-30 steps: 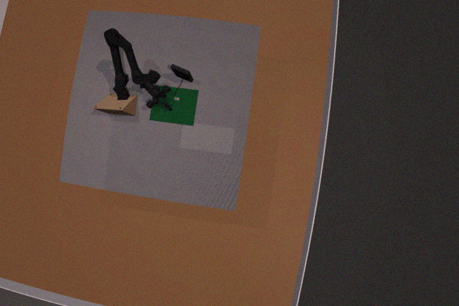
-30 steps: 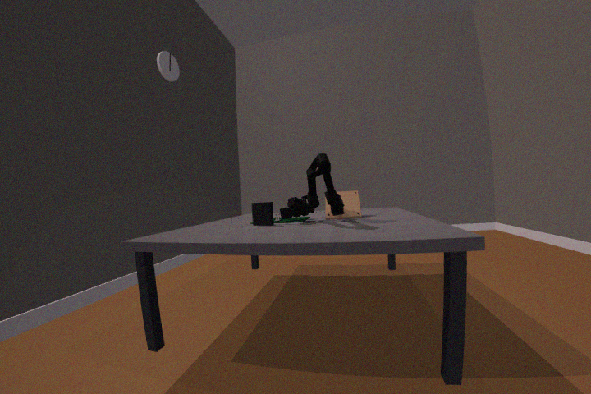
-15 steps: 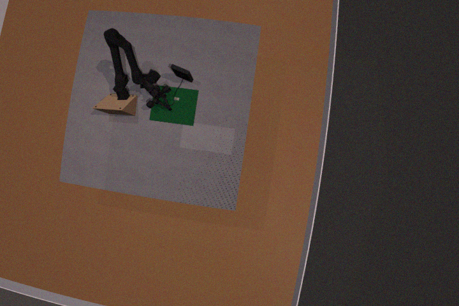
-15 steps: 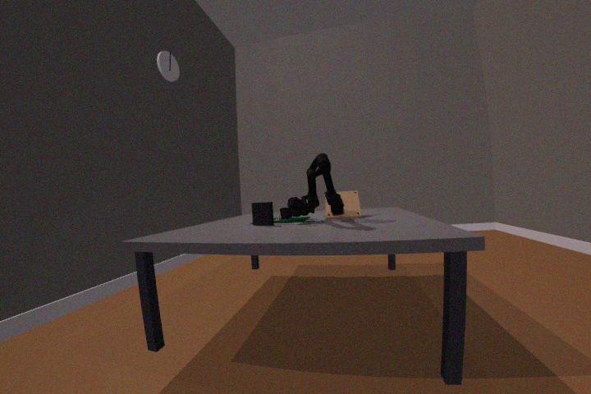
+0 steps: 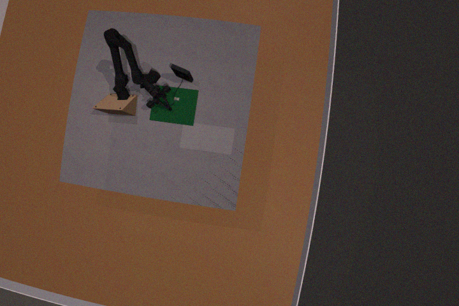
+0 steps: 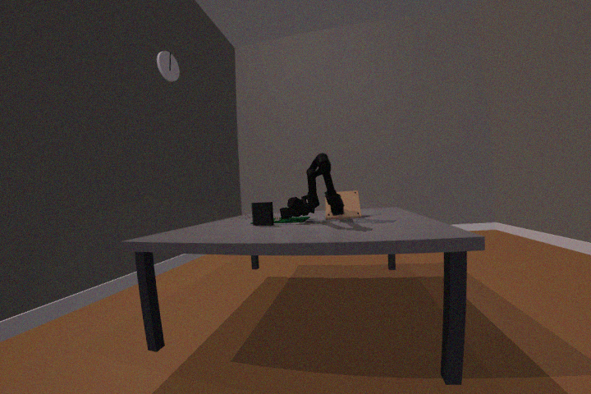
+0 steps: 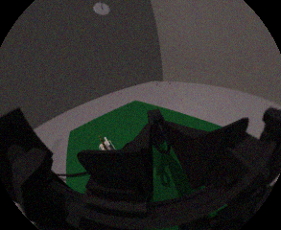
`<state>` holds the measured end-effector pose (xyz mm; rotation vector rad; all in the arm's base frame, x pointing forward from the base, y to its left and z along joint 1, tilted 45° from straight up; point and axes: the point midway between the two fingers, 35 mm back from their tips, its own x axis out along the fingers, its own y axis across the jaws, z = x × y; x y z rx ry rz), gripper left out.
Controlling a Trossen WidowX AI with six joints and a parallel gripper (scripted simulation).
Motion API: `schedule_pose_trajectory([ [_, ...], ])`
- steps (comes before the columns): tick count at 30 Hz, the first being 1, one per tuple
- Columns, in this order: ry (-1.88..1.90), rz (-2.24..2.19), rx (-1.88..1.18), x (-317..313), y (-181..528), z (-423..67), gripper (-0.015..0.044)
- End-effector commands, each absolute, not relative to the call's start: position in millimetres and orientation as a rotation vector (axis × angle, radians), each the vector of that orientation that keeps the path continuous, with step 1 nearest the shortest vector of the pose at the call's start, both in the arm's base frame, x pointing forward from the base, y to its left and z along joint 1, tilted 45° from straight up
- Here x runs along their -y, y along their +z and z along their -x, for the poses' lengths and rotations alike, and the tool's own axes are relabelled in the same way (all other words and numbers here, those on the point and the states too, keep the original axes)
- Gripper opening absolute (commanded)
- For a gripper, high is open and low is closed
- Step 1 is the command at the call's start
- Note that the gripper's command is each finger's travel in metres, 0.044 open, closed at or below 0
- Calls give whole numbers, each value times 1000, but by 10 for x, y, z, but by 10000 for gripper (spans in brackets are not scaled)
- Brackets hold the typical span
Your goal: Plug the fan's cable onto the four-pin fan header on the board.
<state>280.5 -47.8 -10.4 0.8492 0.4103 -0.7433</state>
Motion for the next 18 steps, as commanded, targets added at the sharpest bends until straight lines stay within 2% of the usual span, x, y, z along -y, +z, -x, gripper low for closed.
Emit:
schedule_pose_trajectory([
  [1,-742,-848,-412,477,-103,-2805,0],
  [10,-742,-848,-412,477,-103,-2805,0],
  [15,-743,-849,-410,478,-104,-2805,131],
  [18,-743,-849,-410,478,-104,-2805,140],
])
